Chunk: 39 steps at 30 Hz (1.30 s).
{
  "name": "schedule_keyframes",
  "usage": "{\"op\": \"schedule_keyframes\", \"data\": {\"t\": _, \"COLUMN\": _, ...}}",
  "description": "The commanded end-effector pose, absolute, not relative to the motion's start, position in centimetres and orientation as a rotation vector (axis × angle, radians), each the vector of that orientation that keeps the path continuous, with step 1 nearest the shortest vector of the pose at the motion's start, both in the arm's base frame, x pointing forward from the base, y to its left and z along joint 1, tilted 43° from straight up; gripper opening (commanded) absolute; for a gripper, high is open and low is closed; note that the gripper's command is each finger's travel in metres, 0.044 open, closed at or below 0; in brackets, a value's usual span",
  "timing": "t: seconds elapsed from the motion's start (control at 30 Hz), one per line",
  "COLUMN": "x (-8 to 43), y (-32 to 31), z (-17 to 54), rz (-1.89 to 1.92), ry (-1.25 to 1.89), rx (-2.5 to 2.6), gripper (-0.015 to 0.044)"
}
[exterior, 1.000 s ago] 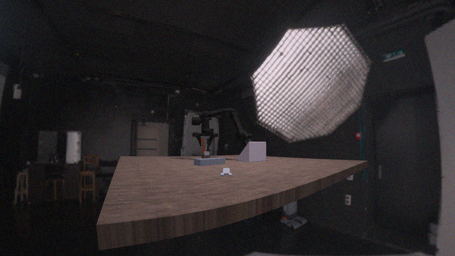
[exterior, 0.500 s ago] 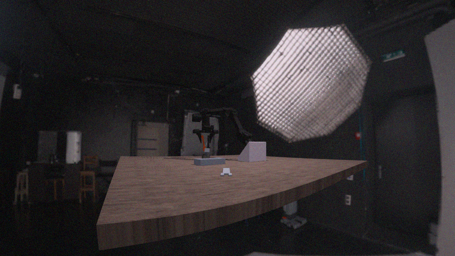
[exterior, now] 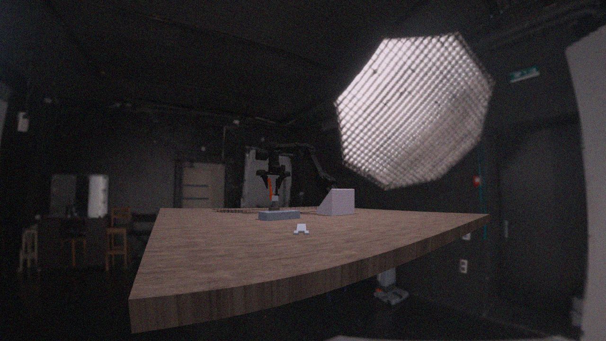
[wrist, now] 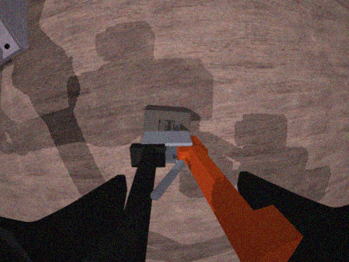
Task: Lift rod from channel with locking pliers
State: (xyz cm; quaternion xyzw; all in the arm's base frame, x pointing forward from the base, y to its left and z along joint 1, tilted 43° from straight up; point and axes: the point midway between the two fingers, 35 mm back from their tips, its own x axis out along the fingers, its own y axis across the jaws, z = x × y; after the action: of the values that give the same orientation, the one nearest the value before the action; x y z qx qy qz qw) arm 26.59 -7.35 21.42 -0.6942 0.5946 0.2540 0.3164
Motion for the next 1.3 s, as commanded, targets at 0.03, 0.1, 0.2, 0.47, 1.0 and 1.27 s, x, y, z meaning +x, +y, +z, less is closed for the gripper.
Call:
{"op": "schedule_keyframes", "data": {"t": 0.03, "x": 27.4, "y": -6.6, "z": 21.2, "rz": 0.735, "ry": 1.549, "rx": -1.884, "gripper": 0.0318}}
{"op": "schedule_keyframes", "data": {"t": 0.1, "x": 27.6, "y": -6.3, "z": 21.0, "rz": 0.761, "ry": 1.545, "rx": -1.902, "gripper": 0.0318}}
{"op": "schedule_keyframes", "data": {"t": 0.2, "x": 27.9, "y": -6.0, "z": 20.7, "rz": 0.799, "ry": 1.538, "rx": -1.928, "gripper": 0.0318}}
{"op": "schedule_keyframes", "data": {"t": 0.47, "x": 28.6, "y": -4.9, "z": 19.9, "rz": 0.902, "ry": 1.518, "rx": -1.998, "gripper": 0.0318}}
{"op": "schedule_keyframes", "data": {"t": 1.0, "x": 30.0, "y": -2.8, "z": 18.3, "rz": 1.110, "ry": 1.464, "rx": -2.134, "gripper": 0.0318}}
{"op": "schedule_keyframes", "data": {"t": 1.27, "x": 30.5, "y": -1.7, "z": 17.4, "rz": 1.216, "ry": 1.431, "rx": -2.200, "gripper": 0.0318}}
